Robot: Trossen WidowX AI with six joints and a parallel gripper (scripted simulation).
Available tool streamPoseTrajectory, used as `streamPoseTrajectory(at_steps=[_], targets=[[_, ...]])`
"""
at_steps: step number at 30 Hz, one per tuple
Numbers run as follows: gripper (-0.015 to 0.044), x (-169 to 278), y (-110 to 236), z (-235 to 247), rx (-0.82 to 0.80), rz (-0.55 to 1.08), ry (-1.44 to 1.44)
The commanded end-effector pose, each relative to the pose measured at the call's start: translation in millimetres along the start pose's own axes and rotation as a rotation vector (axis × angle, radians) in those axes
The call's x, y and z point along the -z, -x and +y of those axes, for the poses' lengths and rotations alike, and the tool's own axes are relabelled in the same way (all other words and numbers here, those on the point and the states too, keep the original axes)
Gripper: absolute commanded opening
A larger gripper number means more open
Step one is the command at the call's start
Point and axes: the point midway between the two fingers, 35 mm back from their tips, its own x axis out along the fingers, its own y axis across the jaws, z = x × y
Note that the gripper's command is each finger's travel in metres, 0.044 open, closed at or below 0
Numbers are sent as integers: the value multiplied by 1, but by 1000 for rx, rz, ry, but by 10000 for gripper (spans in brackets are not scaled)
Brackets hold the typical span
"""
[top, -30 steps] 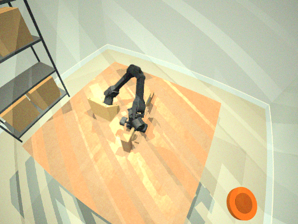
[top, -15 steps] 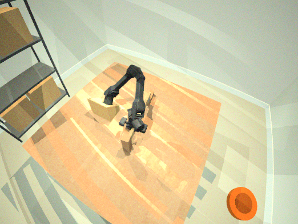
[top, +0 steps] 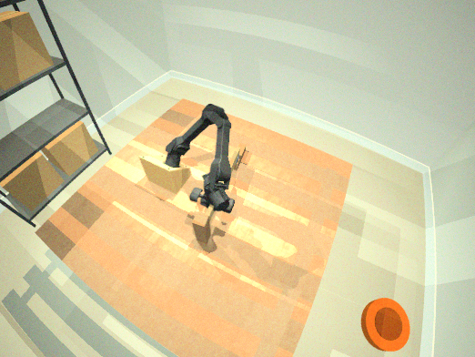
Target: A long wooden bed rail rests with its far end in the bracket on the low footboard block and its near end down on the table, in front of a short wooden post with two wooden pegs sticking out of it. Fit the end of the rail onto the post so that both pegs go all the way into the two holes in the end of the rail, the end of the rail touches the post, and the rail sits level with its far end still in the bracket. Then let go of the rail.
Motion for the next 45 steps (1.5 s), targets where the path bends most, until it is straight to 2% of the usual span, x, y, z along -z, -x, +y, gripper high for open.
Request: streamPoseTrajectory(at_steps=[1,45], targets=[[0,3,2,-1,4,5,2],[0,16,2,-1,4,6,2]])
